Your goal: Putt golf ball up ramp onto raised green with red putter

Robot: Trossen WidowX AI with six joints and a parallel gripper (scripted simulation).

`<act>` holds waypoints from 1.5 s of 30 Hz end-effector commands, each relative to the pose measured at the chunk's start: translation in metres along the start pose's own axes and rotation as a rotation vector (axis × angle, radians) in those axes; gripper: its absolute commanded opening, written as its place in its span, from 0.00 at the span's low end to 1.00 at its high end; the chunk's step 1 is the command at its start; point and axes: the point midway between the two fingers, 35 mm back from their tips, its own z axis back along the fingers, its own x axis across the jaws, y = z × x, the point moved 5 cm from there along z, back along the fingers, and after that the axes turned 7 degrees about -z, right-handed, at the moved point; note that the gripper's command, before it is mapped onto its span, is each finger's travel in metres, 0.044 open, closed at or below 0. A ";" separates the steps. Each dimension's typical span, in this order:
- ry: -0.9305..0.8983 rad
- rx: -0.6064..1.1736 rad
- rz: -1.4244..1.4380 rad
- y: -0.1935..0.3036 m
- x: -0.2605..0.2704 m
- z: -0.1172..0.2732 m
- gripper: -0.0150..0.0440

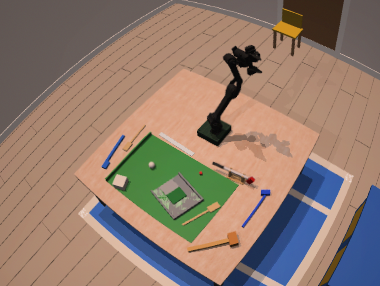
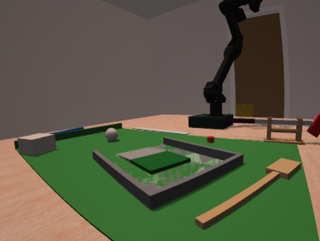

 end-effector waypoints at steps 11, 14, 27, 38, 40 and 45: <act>0.163 -0.191 -0.198 0.047 -0.050 0.028 1.00; 0.230 -0.228 -0.269 0.074 -0.067 0.037 1.00; 0.475 -0.262 -0.506 0.181 -0.096 0.052 1.00; 0.598 -0.076 -0.781 0.313 -0.070 0.035 1.00; 0.602 -0.019 -0.833 0.338 -0.057 0.028 1.00; 0.571 0.143 -0.956 0.395 -0.013 0.007 1.00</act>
